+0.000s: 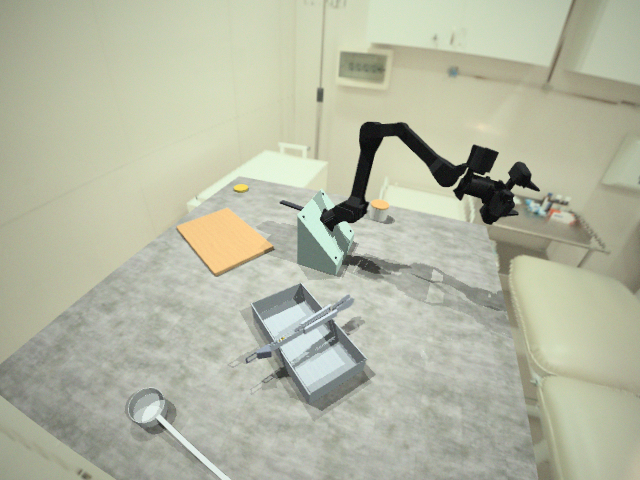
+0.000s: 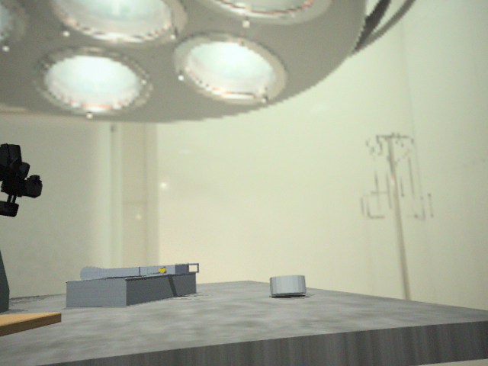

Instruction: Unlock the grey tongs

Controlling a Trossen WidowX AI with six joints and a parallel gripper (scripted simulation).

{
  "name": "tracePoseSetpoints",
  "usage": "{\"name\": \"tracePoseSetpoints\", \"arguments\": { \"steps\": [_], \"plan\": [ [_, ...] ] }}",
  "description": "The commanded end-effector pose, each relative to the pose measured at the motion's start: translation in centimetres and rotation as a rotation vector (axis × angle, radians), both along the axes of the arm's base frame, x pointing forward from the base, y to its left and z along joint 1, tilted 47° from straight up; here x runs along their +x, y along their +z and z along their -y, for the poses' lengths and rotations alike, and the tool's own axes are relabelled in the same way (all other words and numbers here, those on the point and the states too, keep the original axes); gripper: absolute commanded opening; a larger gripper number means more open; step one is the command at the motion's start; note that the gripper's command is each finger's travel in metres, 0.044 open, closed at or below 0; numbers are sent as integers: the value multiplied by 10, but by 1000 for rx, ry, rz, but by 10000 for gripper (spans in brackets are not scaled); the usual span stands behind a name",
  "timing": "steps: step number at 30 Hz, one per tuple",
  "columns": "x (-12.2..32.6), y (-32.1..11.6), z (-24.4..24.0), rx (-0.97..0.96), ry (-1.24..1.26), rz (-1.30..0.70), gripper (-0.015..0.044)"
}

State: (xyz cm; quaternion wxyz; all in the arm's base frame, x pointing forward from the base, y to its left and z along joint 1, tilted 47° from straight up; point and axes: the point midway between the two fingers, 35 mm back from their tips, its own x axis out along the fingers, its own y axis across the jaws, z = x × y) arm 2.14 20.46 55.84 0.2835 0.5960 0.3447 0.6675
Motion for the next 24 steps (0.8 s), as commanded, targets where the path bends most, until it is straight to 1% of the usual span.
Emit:
{"name": "tracePoseSetpoints", "arguments": {
  "steps": [1, 6, 13, 18, 24],
  "plan": [
    [32, -16, -24, -94, -117, 1, 440],
    [76, -36, -46, -206, -270, 32, 440],
    [158, -88, -70, -450, -466, 55, 440],
    [222, -133, -67, -636, -583, 44, 440],
    [292, -192, -38, -857, -695, -11, 440]
  ]
}}
